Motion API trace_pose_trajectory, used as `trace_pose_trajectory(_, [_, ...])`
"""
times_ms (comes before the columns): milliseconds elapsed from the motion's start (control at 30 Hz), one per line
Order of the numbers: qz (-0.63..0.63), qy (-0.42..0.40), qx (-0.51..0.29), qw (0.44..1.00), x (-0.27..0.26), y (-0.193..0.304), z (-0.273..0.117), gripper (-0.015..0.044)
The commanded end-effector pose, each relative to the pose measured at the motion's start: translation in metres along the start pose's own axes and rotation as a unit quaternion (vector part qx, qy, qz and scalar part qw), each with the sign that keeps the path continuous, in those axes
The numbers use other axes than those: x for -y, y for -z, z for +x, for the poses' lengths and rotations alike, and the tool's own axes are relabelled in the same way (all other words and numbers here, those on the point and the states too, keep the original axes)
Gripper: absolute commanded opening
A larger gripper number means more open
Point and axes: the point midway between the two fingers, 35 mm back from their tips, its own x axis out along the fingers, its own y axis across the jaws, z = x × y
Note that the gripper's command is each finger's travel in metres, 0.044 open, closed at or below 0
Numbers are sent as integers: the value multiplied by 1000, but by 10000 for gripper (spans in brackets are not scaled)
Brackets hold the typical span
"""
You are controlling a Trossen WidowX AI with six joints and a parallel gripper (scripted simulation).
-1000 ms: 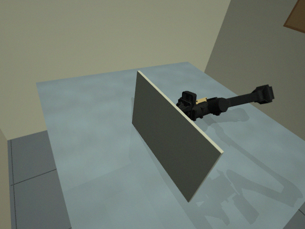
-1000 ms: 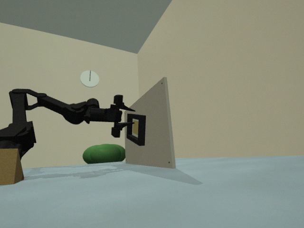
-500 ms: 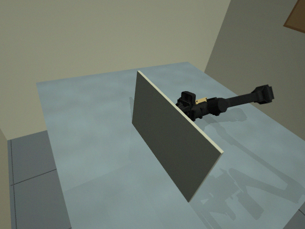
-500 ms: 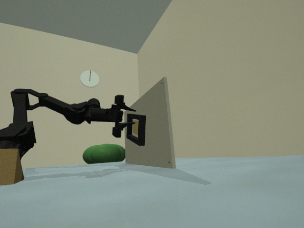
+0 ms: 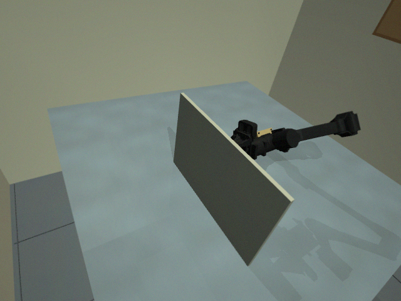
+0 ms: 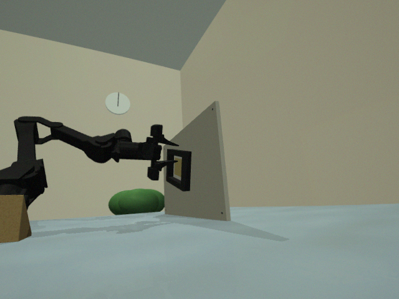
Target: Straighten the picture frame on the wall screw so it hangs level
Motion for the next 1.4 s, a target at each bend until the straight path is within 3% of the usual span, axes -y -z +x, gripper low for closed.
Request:
trace_pose_trajectory(0, [-2, -3, 0, 1000, -1, 0, 0, 260])
trace_pose_trajectory(167, [-2, -3, 0, 1000, -1, 0, 0, 260])
trace_pose_trajectory(367, [-2, -3, 0, 1000, -1, 0, 0, 103])
trace_pose_trajectory(600, [-2, -3, 0, 1000, -1, 0, 0, 56])
trace_pose_trajectory(667, [-2, -3, 0, 1000, -1, 0, 0, 3])
trace_pose_trajectory(1367, [-2, -2, 0, 1000, -6, 0, 0, 0])
